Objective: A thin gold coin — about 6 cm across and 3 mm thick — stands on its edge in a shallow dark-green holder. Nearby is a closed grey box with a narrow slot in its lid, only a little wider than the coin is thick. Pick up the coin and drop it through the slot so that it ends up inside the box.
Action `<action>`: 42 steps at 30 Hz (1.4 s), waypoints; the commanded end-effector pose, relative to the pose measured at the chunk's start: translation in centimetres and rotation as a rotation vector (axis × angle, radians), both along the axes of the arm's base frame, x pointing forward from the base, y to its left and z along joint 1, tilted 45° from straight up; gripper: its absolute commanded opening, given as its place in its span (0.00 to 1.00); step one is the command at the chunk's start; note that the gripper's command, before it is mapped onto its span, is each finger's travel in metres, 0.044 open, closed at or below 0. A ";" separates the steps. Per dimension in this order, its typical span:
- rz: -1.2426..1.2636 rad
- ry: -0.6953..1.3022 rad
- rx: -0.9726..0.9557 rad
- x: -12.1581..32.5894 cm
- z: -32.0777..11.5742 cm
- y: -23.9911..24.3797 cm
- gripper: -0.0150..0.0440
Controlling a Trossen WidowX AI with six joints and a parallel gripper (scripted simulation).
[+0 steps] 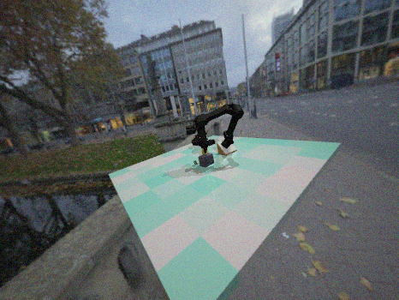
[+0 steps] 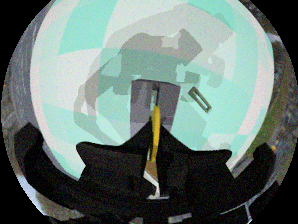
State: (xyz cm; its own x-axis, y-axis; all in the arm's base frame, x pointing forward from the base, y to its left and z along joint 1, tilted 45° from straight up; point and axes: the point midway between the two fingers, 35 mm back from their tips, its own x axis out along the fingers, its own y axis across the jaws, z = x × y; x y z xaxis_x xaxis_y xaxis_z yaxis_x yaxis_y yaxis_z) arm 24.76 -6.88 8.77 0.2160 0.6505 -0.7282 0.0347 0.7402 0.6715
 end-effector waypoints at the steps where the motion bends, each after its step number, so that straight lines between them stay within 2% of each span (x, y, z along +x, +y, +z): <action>1: -0.003 0.002 0.007 0.0 -0.2 0.2 0.25; 5: -0.003 0.001 0.007 0.0 -0.3 0.3 0.25; 11: 0.000 0.000 0.000 0.0 -0.1 0.1 0.52; 20: 0.000 0.000 0.000 0.0 -0.1 0.1 0.53; 28: 0.000 0.001 0.001 -0.4 1.3 -1.2 0.88; 31: 0.000 0.003 0.008 -1.2 3.5 -2.9 1.00; 42: 0.000 0.003 0.011 -1.6 4.2 -3.4 1.00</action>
State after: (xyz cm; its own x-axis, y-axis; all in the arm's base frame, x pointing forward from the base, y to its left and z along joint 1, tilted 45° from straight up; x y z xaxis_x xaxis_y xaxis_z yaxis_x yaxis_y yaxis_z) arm 23.23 -10.21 12.88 0.2163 0.6609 -0.7186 0.0403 0.7294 0.6829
